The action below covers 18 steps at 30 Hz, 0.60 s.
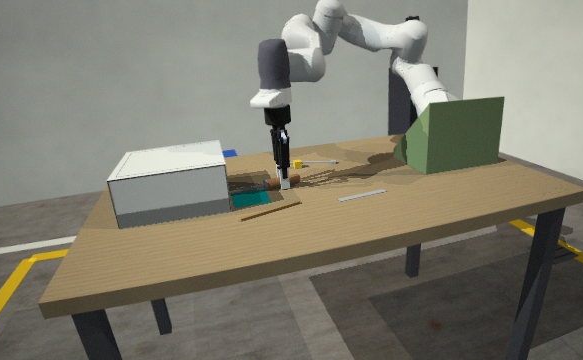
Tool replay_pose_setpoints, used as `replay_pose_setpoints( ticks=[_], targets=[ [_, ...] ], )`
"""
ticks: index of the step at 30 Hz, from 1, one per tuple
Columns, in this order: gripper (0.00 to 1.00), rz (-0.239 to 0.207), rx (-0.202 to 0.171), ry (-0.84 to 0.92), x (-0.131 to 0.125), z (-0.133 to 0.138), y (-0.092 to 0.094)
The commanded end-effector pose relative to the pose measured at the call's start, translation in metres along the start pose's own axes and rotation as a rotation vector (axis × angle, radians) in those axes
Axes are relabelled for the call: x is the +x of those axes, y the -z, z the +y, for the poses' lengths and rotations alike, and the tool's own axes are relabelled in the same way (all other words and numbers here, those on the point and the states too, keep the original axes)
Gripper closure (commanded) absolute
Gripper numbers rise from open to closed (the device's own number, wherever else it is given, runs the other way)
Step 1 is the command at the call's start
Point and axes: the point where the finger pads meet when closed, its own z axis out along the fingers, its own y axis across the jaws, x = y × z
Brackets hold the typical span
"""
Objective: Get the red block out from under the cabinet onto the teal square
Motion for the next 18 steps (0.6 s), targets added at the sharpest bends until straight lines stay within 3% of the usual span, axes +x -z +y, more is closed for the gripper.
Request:
replay_pose_setpoints(
  ticks=[1, 18],
  targets=[
    [1.00, 0.011, 0.007, -0.032, -0.007, -0.002, 0.002],
    [1.00, 0.011, 0.007, -0.035, -0.055, -0.003, 0.001]
  ],
)
